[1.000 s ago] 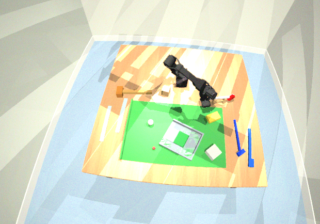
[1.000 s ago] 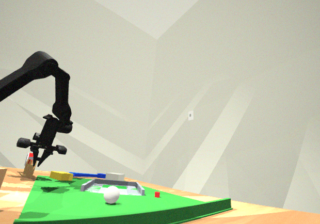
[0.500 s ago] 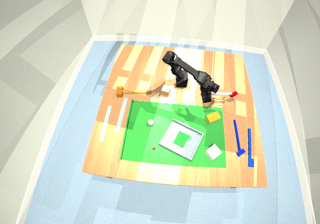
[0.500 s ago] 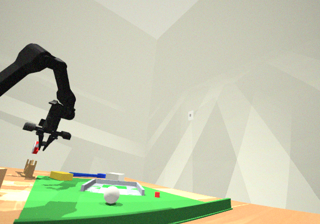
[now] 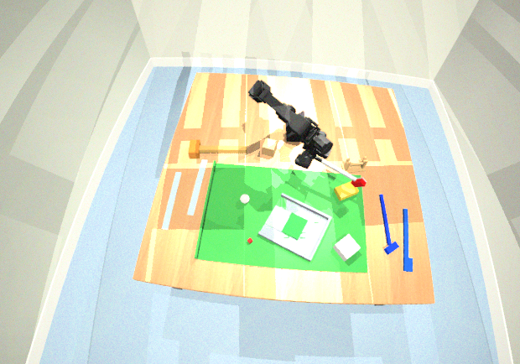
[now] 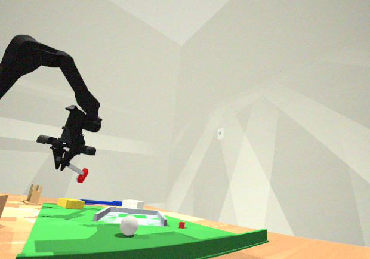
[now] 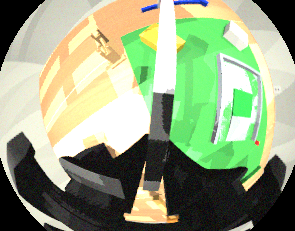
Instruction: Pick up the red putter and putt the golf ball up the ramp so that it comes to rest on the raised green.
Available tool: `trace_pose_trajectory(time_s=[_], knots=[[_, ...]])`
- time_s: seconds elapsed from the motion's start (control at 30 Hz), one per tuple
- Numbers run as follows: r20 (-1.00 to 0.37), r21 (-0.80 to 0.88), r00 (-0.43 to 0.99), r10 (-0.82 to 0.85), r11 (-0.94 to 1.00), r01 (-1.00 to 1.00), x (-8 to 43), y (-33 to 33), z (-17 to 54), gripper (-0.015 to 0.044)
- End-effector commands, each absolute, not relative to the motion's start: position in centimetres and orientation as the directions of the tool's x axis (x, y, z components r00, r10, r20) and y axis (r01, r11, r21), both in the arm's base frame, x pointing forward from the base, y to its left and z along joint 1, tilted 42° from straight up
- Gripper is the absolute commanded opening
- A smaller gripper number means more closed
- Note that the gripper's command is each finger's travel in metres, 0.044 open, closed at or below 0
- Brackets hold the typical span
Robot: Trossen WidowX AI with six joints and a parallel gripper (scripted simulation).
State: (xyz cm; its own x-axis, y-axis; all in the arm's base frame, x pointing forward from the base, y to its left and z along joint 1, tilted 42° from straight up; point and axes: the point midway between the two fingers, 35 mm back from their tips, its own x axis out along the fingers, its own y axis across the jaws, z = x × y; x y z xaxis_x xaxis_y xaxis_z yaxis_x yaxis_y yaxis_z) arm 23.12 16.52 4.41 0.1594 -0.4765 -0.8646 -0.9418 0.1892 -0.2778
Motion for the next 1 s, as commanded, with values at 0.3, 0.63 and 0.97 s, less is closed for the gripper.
trace_pose_trajectory(time_s=[0.3,0.63,0.97], knots=[[-0.834,-0.501,0.197,-0.516,0.555,-0.664,24.2,10.6,10.8,0.0000],[-0.796,-0.604,0.208,-0.568,0.728,-0.324,23.3,5.3,14.9,0.0000],[-0.758,-0.617,0.209,-0.618,0.783,0.079,21.5,0.5,18.8,0.0000]])
